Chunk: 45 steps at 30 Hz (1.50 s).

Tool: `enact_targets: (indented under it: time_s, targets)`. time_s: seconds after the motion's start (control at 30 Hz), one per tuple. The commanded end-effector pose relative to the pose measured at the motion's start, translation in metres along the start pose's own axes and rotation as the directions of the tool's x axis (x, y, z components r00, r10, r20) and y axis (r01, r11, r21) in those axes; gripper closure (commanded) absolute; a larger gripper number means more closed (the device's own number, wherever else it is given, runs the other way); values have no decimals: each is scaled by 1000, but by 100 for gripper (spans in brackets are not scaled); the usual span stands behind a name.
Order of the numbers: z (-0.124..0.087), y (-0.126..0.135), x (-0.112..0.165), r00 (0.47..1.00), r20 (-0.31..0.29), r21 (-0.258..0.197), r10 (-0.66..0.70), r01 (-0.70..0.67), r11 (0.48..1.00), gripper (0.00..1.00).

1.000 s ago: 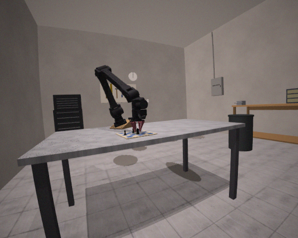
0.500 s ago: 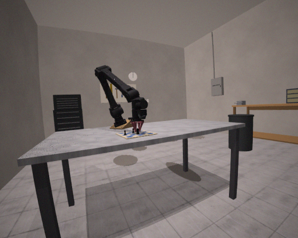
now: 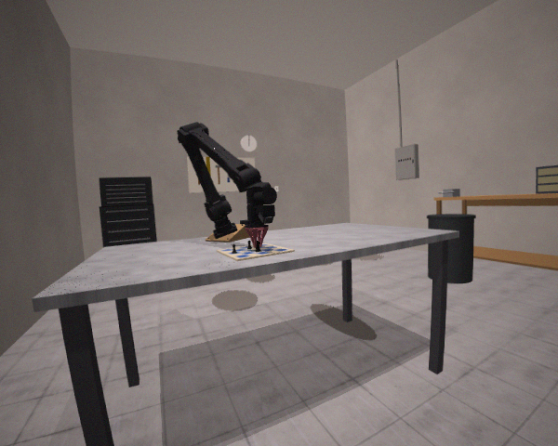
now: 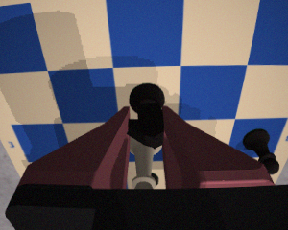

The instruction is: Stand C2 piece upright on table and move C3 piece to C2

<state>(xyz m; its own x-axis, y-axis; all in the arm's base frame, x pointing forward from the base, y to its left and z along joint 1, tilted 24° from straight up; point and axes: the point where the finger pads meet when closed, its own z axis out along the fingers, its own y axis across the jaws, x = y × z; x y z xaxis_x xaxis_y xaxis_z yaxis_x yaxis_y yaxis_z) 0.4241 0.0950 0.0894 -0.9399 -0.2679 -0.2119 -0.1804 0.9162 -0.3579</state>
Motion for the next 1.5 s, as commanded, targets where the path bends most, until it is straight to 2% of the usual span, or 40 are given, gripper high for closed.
enact_targets:
  time_s: [0.0,0.6,0.7,0.77,0.97,1.03,1.07,1.1,1.13,1.27,1.33,1.37,1.47]
  targets:
    - [-3,-7,-8,1000,20,-2,15,-15,1000,100]
    - [-3,-8,-8,1000,21,-2,15,-15,1000,100]
    - [-22,-13,-19,998,47,-5,38,-38,999,100]
    - [-37,-2,-25,997,68,-13,24,-23,1000,100]
    - [-79,-3,-23,997,71,-13,26,-25,1000,100]
    - [-79,-3,-23,997,71,-13,26,-25,1000,100]
    - [-74,2,-21,999,40,-7,12,-12,1000,100]
    - [-82,2,-21,999,40,-7,12,-12,1000,100]
    - [-102,-3,-22,997,72,-15,27,-26,1000,100]
    - [-124,-4,-21,997,72,-17,27,-26,1000,100]
    - [-124,-2,-16,998,59,-14,22,-21,1000,100]
    - [-105,4,-6,1000,9,-3,-1,1,1000,100]
    - [-101,-2,-4,1000,-2,1,12,-12,1000,100]
